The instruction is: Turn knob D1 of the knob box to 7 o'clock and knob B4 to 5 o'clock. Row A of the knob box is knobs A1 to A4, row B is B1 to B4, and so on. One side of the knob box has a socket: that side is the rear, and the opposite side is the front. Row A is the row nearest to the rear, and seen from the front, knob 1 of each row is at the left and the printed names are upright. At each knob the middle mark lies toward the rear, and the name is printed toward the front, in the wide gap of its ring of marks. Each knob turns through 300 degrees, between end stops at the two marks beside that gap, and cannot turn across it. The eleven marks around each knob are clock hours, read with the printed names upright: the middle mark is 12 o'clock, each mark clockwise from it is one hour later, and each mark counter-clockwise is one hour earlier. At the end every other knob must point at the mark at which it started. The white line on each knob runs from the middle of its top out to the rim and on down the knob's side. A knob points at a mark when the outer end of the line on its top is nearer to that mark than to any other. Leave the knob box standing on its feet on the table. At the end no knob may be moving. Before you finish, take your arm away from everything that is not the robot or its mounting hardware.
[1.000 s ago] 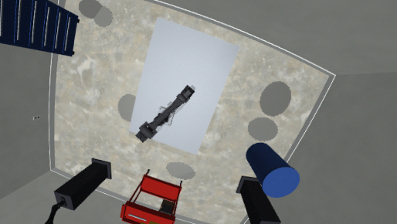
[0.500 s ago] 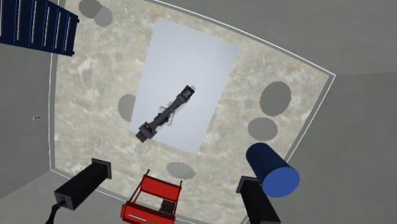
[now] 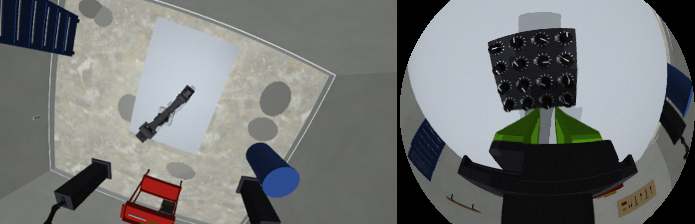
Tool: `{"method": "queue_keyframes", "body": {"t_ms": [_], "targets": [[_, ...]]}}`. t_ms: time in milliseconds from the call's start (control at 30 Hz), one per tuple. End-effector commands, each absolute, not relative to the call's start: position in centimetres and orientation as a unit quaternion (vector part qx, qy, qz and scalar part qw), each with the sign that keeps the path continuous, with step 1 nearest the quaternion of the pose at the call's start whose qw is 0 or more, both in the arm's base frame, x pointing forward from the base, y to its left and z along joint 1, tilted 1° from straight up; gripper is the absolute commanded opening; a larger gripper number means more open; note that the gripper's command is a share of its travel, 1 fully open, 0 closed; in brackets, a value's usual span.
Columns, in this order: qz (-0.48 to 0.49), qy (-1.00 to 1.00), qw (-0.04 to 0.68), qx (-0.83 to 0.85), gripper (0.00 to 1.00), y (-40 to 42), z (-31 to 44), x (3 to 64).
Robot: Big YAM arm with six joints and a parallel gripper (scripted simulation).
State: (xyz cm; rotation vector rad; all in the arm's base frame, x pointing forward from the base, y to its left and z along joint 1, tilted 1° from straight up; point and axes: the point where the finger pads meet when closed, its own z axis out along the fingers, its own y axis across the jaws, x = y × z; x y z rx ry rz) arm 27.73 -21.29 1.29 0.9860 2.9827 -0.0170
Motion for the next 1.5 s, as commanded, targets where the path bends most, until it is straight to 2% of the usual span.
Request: {"method": "queue_keyframes", "body": {"t_ms": [0, 1467], "targets": [[-0.015, 0.947, 0.024, 0.321, 0.20, -22.11, 2.69, 28.71], [-0.016, 0.947, 0.026, 0.321, 0.20, -22.56, 2.85, 29.16]]}}
